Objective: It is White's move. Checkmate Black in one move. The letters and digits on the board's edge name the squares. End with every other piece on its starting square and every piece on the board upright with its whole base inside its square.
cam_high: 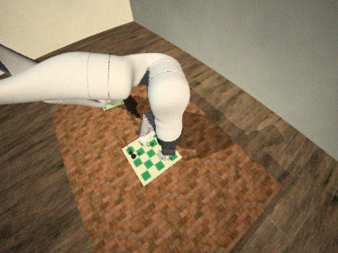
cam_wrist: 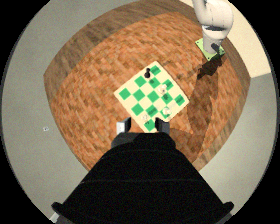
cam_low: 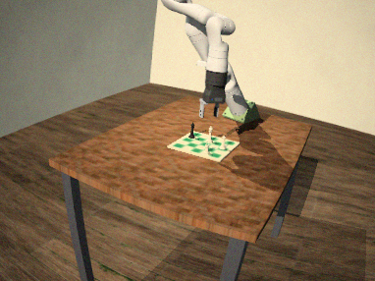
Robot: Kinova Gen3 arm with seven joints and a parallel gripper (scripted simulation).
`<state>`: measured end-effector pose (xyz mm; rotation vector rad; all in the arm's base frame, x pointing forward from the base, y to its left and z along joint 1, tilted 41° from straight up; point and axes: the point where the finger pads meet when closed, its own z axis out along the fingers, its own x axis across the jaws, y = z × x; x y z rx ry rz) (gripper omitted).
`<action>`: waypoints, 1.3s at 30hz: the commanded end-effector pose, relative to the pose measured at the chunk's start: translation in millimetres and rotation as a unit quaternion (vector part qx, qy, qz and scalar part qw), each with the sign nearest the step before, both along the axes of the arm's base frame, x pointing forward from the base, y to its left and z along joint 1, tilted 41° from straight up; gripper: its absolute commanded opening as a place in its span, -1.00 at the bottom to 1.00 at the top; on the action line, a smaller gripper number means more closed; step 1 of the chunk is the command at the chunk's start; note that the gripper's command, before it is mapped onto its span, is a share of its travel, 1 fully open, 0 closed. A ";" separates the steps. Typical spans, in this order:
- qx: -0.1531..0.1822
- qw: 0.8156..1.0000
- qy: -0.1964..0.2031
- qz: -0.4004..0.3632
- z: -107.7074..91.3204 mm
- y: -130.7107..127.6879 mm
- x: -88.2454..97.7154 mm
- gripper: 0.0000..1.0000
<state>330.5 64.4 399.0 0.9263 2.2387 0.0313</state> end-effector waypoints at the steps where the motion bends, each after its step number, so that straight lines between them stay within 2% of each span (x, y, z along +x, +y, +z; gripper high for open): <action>1: 0.002 1.000 -0.005 0.004 1.5 2.6 1.4 1.00; 7: 0.002 1.000 -0.005 0.004 0.7 2.8 1.9 1.00; 10: 0.004 1.000 -0.006 0.007 -14.2 3.0 15.2 1.00; 12: 0.004 1.000 -0.006 0.007 -14.2 3.0 15.2 1.00; 15: 0.004 1.000 -0.004 0.007 -34.1 -2.5 28.6 1.00; 17: 0.004 1.000 -0.004 0.007 -37.0 -3.3 30.4 1.00; 18: 0.004 1.000 -0.004 0.007 -37.0 -3.3 30.4 0.45; 39: 0.001 1.000 -0.003 0.003 -36.2 -7.0 28.5 0.45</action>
